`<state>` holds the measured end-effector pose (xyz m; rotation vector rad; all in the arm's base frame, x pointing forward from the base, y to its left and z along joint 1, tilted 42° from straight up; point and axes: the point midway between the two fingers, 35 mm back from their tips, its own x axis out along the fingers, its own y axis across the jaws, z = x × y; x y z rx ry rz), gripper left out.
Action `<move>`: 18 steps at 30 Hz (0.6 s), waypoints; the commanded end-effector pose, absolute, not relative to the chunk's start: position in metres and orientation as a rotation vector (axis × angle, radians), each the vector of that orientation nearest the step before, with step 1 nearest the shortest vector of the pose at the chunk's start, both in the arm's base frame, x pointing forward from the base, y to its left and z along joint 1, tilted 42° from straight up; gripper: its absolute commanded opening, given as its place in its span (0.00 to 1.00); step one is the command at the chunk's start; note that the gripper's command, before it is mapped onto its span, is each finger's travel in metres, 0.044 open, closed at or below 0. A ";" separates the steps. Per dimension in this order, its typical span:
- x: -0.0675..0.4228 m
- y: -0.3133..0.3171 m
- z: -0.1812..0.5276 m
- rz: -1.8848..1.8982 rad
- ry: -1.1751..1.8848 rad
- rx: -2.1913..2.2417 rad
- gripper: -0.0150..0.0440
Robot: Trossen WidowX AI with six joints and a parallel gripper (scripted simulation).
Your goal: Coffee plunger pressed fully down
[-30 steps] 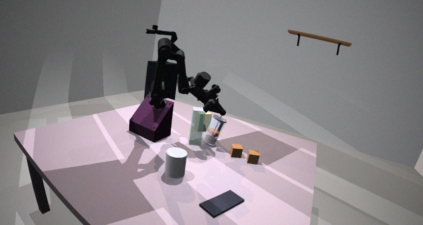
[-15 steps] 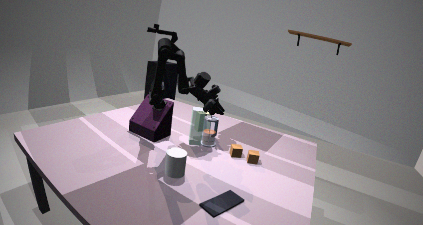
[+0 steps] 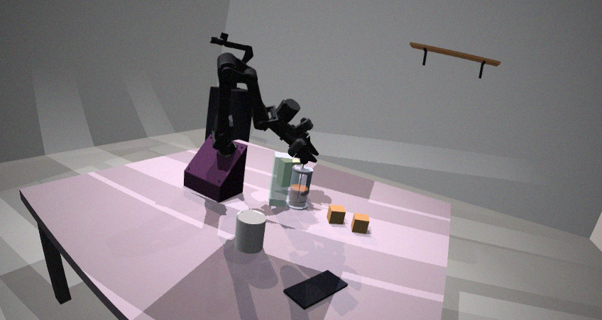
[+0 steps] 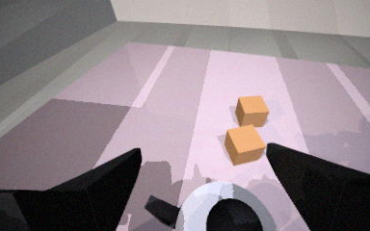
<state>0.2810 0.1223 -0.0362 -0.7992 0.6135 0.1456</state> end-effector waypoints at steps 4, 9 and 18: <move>0.265 0.145 0.006 0.141 0.605 -0.789 1.00; 0.249 0.149 0.032 0.135 0.601 -0.793 1.00; 0.249 0.149 0.032 0.135 0.601 -0.793 1.00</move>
